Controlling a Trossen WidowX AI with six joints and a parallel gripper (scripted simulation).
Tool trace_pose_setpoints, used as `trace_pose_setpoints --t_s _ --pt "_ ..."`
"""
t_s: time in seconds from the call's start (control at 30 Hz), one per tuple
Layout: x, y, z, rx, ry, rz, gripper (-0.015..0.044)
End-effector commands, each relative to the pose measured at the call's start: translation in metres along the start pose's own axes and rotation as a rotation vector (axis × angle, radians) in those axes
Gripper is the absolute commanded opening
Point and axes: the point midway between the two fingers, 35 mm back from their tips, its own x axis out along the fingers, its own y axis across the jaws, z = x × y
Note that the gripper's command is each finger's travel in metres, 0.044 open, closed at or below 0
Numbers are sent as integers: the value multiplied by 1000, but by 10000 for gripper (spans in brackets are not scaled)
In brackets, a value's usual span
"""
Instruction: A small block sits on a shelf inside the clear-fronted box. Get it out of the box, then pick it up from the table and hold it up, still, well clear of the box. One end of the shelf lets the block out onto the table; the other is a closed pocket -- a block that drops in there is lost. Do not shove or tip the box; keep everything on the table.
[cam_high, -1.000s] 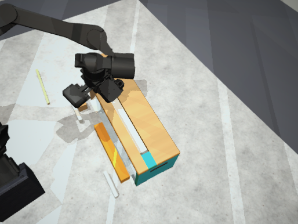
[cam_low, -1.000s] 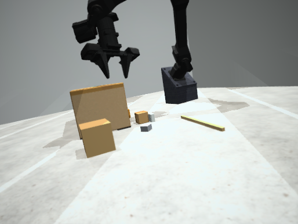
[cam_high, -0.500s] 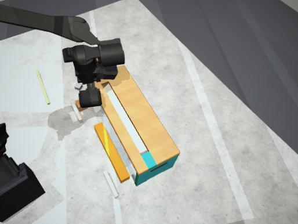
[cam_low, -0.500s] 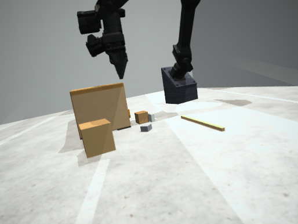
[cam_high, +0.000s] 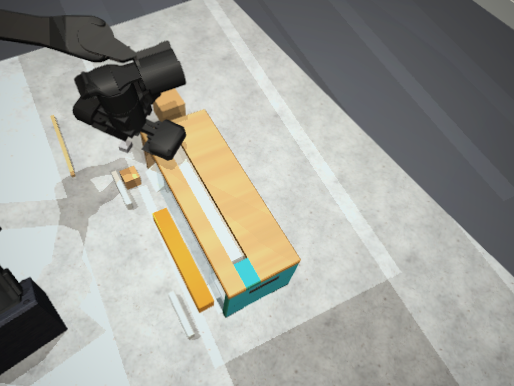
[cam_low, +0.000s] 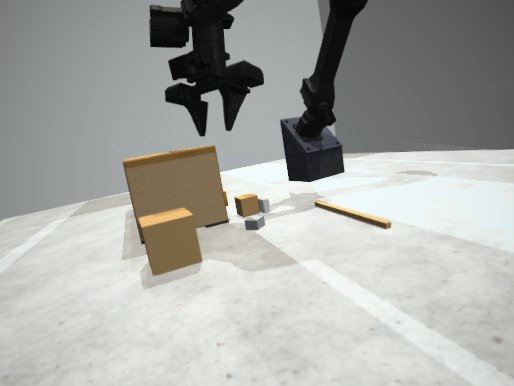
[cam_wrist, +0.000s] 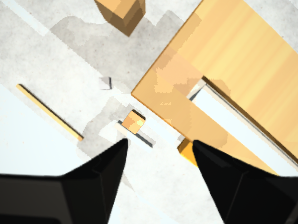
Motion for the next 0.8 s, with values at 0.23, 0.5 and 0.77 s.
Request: trace_pose_setpoints --t_s 0.23,0.5,0.77 --pt "-5 22 0 -1470 72 -199 285" --pt "-7 30 2 -1948 142 -258 285" --pt "-10 37 4 -2410 240 -303 285"
